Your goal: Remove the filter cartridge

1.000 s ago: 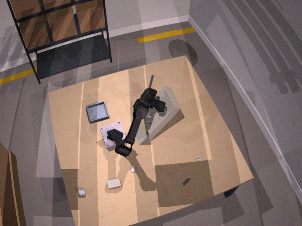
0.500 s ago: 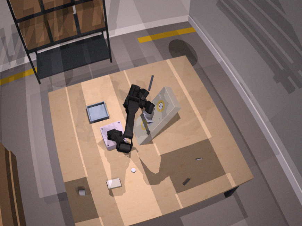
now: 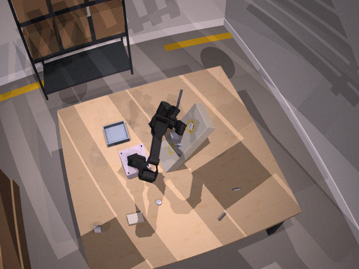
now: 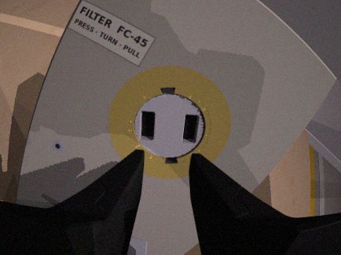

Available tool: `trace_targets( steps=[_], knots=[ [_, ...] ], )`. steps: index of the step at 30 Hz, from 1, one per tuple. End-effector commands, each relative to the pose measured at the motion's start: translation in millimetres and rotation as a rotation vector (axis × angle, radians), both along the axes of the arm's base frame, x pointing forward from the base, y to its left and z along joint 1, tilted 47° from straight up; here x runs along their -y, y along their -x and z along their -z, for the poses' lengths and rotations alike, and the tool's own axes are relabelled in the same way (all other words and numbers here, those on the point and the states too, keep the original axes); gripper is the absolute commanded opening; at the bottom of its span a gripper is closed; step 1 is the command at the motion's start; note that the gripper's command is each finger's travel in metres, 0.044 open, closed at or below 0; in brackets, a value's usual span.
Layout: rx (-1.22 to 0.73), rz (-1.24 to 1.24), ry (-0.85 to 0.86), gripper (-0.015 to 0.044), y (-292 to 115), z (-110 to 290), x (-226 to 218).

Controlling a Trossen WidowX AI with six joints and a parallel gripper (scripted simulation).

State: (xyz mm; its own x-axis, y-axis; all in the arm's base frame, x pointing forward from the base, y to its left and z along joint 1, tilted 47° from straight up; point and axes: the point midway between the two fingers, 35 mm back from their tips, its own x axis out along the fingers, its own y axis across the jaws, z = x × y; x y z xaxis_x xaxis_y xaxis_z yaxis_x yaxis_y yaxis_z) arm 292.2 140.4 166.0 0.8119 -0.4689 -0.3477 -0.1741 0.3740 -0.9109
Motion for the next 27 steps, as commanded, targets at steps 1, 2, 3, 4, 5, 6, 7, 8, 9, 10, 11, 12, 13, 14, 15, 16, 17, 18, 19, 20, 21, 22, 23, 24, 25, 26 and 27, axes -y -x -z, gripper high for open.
trace_targets(
  steps=[1,2,3,4,5,6,7,8,9,10,11,12,13,14,15,16,17,18,19,20,21,22,23,24,25,26,27],
  knots=[
    [-0.008,-0.002,0.004,0.0108,-4.7,4.0,3.6],
    [-0.008,-0.002,0.004,0.0108,-6.0,4.5,4.3],
    [-0.008,-0.002,0.004,0.0108,-7.4,5.0,5.1],
    [-0.008,-0.002,0.004,0.0108,-8.7,5.5,5.9],
    [-0.007,-0.002,0.004,0.0108,-10.1,6.0,6.7],
    [-0.007,-0.002,0.004,0.0108,-11.4,6.5,7.5],
    [-0.007,-0.002,0.004,0.0108,-12.7,6.9,8.3],
    [-0.006,-0.002,0.004,0.0108,-14.1,7.3,9.1],
    [-0.006,-0.003,0.005,0.0108,-15.4,7.7,10.0],
    [-0.005,-0.003,0.005,0.0108,-16.7,8.1,10.8],
    [-0.004,-0.003,0.005,0.0108,-18.0,8.5,11.7],
    [-0.004,-0.003,0.006,0.0108,-19.3,8.8,12.6],
    [-0.003,-0.003,0.006,0.0108,-20.7,9.1,13.5],
    [-0.002,-0.004,0.007,0.0108,-22.0,9.4,14.5],
    [-0.001,-0.004,0.007,0.0108,-23.2,9.7,15.4],
    [0.000,-0.004,0.008,0.0108,-24.5,9.9,16.3],
    [0.001,-0.005,0.008,0.0108,-25.8,10.1,17.3],
    [0.002,-0.005,0.009,0.0108,-27.1,10.3,18.3],
    [0.003,-0.005,0.010,0.0108,-28.1,10.5,19.1],
    [0.004,-0.005,0.010,0.0108,-28.6,10.6,19.8],
    [0.004,-0.005,0.010,0.0108,-28.7,10.7,20.0],
    [0.004,-0.005,0.010,0.0108,-28.6,10.9,20.1],
    [0.004,-0.005,0.010,0.0108,-28.6,10.9,20.2],
    [0.004,-0.005,0.010,0.0108,-28.5,11.1,20.1],
    [0.004,-0.005,0.010,0.0108,-28.5,11.2,20.1],
    [0.004,-0.005,0.010,0.0108,-28.4,11.4,20.1],
    [0.004,-0.005,0.010,0.0108,-28.4,11.5,20.0]
  ],
)
